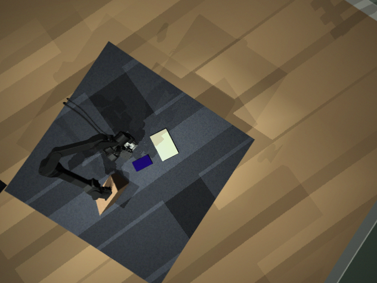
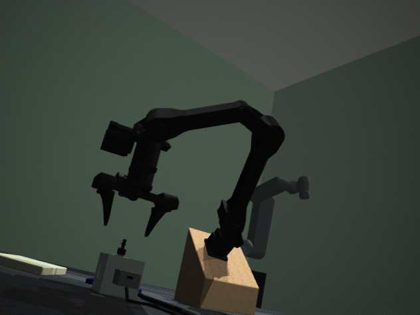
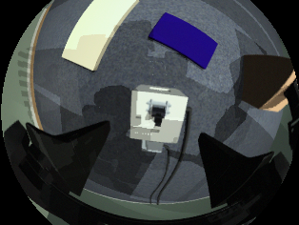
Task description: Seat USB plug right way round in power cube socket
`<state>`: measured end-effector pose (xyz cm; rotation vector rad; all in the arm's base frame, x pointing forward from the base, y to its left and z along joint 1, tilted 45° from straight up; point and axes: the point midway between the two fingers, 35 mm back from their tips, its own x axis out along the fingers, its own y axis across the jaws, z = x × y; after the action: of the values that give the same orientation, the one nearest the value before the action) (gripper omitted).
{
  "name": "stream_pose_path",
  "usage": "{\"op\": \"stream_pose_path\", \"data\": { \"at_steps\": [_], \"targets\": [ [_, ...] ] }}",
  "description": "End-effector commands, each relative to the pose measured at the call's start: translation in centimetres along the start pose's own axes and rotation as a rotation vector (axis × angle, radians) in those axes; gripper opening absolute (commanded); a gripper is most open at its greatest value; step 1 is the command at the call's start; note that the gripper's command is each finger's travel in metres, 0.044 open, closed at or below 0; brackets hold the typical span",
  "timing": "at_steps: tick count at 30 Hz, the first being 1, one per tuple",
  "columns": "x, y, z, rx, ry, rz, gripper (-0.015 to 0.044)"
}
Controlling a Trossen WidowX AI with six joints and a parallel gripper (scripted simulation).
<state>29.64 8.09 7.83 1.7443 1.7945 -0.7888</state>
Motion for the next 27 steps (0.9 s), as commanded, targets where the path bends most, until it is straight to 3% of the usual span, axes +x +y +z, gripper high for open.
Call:
{"op": "stream_pose_path", "data": {
  "at_steps": [1,25,27],
  "targets": [
    [0.6,-0.2,0.0,0.007,0.004,-0.006,0.0440],
    [2.4,-0.2,-0.1,0.007,0.005,-0.006,0.0440],
    [2.2,-0.1,-0.1,0.000,0.001,-0.003,0.0387]
  ]
}}
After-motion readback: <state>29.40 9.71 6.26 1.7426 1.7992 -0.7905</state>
